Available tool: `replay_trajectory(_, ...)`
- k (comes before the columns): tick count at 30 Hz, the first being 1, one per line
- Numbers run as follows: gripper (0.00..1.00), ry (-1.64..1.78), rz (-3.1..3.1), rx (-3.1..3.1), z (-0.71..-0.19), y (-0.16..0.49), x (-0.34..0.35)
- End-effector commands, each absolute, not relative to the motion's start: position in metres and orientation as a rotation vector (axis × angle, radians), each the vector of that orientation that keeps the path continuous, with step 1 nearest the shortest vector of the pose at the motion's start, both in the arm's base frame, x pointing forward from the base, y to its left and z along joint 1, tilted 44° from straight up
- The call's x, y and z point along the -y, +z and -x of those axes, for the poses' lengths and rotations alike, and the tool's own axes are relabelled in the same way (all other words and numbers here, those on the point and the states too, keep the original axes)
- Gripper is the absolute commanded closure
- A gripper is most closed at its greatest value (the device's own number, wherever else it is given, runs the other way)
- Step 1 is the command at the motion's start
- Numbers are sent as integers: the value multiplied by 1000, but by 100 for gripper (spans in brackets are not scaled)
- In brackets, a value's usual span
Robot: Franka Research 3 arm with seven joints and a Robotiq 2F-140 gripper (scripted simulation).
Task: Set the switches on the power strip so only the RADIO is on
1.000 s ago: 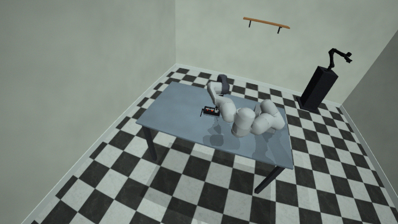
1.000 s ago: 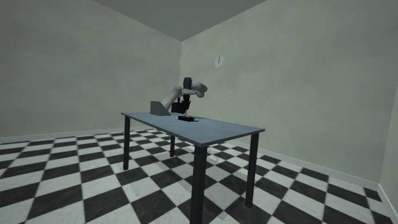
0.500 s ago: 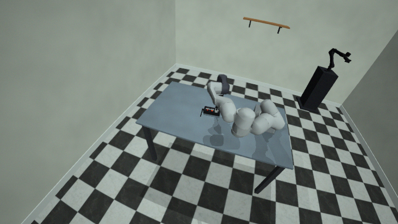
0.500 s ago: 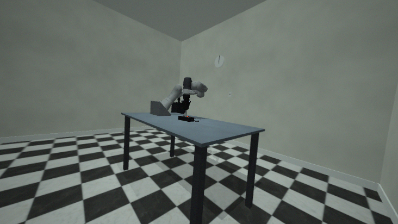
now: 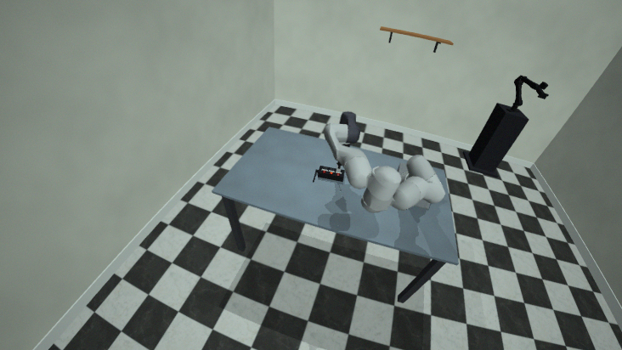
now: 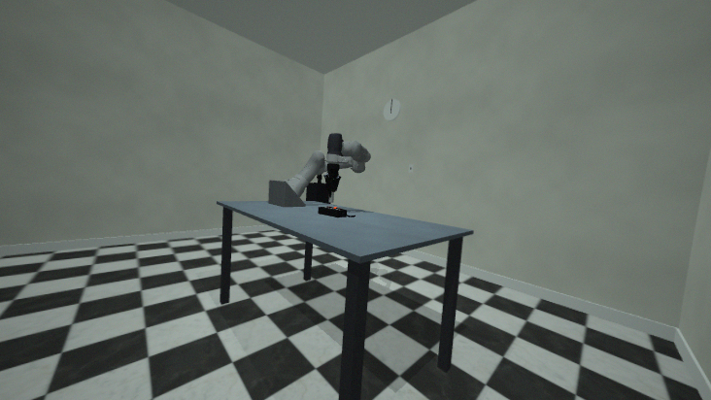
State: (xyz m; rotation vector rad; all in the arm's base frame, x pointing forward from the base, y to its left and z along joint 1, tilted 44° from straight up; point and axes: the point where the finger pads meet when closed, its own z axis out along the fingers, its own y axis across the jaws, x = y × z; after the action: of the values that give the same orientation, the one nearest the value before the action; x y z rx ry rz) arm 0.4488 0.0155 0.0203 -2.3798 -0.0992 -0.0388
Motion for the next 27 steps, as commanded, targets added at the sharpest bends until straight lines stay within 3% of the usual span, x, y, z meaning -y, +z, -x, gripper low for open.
replay_trajectory(1,100,-31,2374,102,-447,27,-11)
replay_trajectory(23,100,-31,2374,102,-447,29,-9)
replay_trajectory(24,0,-31,2374,102,-447,29,-9)
replay_trajectory(27,0,-31,2374,102,-447,30,-8)
